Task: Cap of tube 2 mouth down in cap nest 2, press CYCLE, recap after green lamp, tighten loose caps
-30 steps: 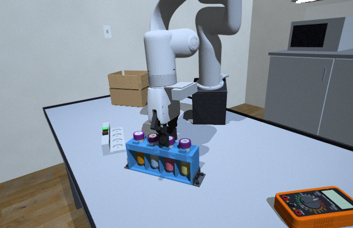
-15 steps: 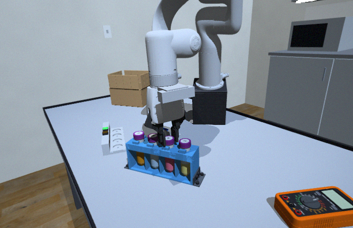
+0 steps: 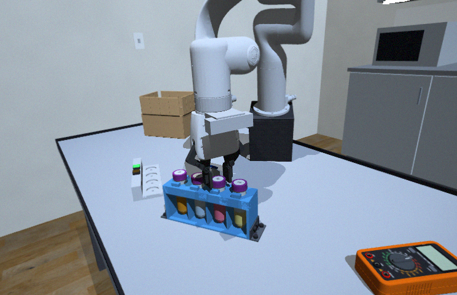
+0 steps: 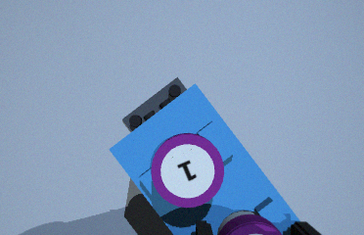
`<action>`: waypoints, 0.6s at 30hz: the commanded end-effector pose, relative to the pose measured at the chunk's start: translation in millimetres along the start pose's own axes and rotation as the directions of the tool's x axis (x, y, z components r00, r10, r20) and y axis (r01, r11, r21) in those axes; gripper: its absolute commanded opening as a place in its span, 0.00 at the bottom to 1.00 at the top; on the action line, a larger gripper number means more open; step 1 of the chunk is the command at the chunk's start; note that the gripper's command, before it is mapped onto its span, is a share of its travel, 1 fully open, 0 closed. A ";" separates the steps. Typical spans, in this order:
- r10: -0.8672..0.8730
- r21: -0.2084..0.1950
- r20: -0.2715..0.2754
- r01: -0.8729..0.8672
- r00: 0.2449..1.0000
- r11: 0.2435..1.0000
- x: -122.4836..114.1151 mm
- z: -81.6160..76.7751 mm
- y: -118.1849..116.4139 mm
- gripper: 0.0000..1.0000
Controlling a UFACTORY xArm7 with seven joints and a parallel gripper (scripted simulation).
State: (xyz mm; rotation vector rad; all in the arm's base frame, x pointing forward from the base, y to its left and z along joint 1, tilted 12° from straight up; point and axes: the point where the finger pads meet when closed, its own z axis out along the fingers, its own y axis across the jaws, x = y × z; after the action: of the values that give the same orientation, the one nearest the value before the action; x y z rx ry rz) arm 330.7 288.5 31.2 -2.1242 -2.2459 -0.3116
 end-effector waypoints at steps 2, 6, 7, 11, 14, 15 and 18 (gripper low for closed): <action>0.000 -0.004 -0.002 0.000 1.000 1.000 1.1 -14.8 1.6 0.46; 0.000 -0.004 -0.002 0.000 1.000 1.000 1.1 -26.8 1.5 0.46; 0.000 -0.004 -0.002 0.000 1.000 1.000 1.1 -29.8 1.5 0.46; 0.000 -0.004 -0.002 0.000 1.000 1.000 1.1 -41.8 1.5 0.46; 0.000 -0.004 -0.002 0.000 1.000 1.000 1.1 -44.8 1.5 0.46; 0.000 -0.004 -0.002 0.000 1.000 1.000 1.1 -45.8 1.5 0.46; -0.083 -0.004 -0.002 0.083 0.997 0.997 7.8 -45.8 -3.6 0.46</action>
State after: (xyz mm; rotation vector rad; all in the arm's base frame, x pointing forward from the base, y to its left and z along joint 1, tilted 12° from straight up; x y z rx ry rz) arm 326.5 281.8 73.6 -2.1242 -2.2463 -0.3152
